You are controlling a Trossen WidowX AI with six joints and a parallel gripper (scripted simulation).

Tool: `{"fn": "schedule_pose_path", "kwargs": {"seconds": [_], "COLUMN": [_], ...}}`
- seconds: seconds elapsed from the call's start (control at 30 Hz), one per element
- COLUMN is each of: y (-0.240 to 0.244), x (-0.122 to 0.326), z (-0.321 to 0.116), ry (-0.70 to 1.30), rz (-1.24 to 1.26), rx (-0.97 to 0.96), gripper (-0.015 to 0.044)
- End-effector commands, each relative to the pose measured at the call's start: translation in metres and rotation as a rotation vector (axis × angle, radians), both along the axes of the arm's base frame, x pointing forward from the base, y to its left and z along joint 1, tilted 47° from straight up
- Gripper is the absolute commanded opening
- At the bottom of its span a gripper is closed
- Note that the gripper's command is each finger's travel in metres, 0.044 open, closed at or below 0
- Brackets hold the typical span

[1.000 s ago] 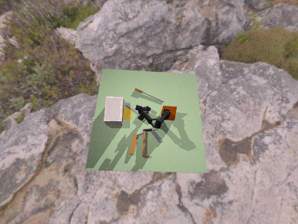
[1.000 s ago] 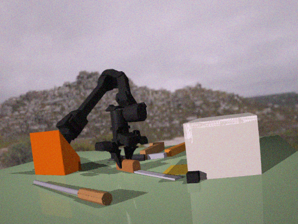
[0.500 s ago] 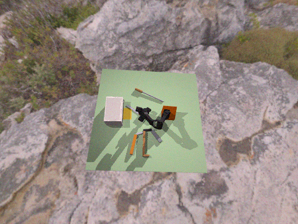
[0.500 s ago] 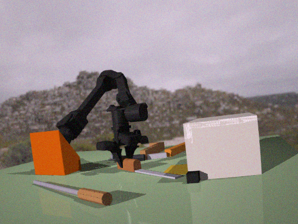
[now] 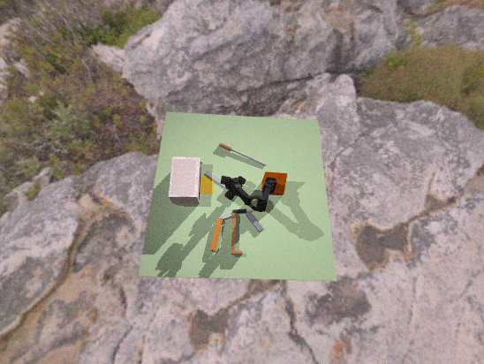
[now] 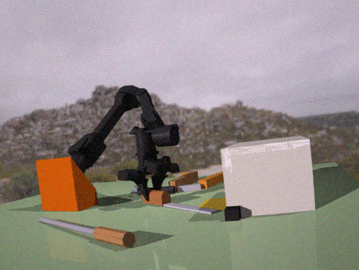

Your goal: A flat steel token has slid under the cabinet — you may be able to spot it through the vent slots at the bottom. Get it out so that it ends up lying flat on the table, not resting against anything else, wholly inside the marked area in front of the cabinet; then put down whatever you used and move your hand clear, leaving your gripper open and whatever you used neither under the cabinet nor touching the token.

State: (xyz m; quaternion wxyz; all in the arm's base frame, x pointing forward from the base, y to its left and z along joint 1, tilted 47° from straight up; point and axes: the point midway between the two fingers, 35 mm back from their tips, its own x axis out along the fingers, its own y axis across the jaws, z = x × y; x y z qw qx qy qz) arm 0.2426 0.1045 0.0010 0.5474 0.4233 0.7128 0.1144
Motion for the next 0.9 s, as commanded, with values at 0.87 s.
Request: {"fn": "schedule_pose_path", "kwargs": {"seconds": [0.87], "y": [0.019], "x": [-0.008], "z": [0.023], "ry": [-0.003], "rz": [-0.005], "rx": [0.003], "gripper": [0.0]}}
